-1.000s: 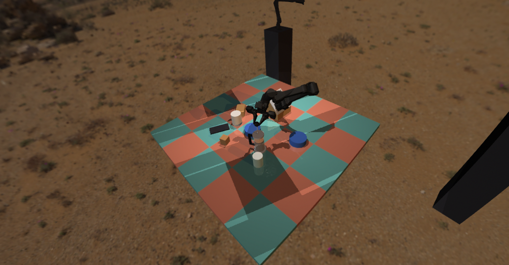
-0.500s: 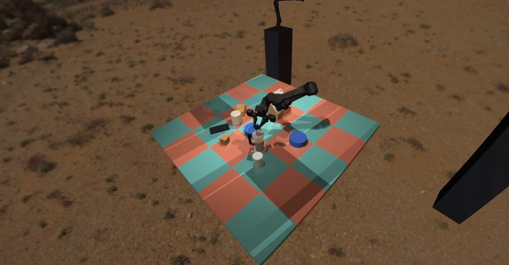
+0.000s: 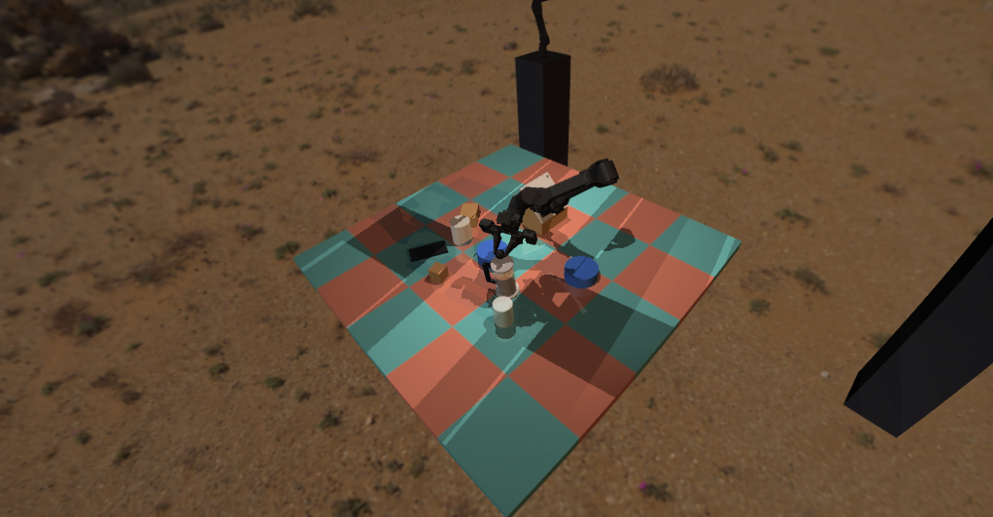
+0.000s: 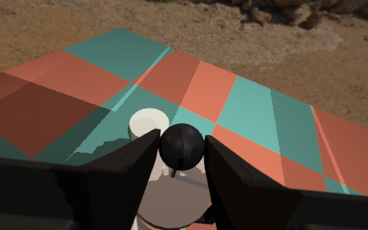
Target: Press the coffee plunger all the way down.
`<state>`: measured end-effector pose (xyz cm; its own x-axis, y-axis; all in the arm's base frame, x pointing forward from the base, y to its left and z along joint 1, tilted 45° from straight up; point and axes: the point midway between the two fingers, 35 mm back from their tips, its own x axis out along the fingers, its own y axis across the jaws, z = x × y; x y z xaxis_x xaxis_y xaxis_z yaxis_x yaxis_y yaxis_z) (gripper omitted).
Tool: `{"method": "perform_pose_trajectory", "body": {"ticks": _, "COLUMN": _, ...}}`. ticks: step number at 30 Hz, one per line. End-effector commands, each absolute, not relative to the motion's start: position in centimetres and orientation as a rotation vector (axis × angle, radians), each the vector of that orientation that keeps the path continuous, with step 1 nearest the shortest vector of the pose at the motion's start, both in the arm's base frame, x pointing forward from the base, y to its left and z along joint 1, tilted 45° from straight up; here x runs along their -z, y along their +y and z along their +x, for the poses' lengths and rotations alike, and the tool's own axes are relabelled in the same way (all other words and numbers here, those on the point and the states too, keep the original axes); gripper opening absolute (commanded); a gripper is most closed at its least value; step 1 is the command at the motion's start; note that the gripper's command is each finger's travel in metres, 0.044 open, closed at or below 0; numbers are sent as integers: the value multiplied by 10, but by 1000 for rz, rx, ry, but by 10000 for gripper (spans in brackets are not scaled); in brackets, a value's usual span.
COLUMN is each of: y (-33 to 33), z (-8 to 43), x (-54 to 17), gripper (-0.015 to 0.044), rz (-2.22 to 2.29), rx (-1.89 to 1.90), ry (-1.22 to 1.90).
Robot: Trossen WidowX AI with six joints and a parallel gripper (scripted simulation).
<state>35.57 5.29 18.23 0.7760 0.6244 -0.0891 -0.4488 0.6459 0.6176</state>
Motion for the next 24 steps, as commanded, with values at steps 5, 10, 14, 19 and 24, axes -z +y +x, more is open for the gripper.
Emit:
{"method": "perform_pose_trajectory", "body": {"ticks": 5, "y": 62, "z": 355, "x": -172, "gripper": 126, "rz": 636, "rx": -645, "ry": 354}}
{"method": "perform_pose_trajectory", "body": {"ticks": 10, "y": 62, "z": 356, "x": -171, "gripper": 126, "rz": 636, "rx": -646, "ry": 354}}
{"method": "perform_pose_trajectory", "body": {"ticks": 14, "y": 61, "z": 356, "x": -171, "gripper": 126, "rz": 636, "rx": -646, "ry": 354}}
{"method": "perform_pose_trajectory", "body": {"ticks": 19, "y": 61, "z": 357, "x": -171, "gripper": 126, "rz": 636, "rx": -646, "ry": 354}}
{"method": "perform_pose_trajectory", "body": {"ticks": 24, "y": 60, "z": 358, "x": -172, "gripper": 126, "rz": 636, "rx": -646, "ry": 354}}
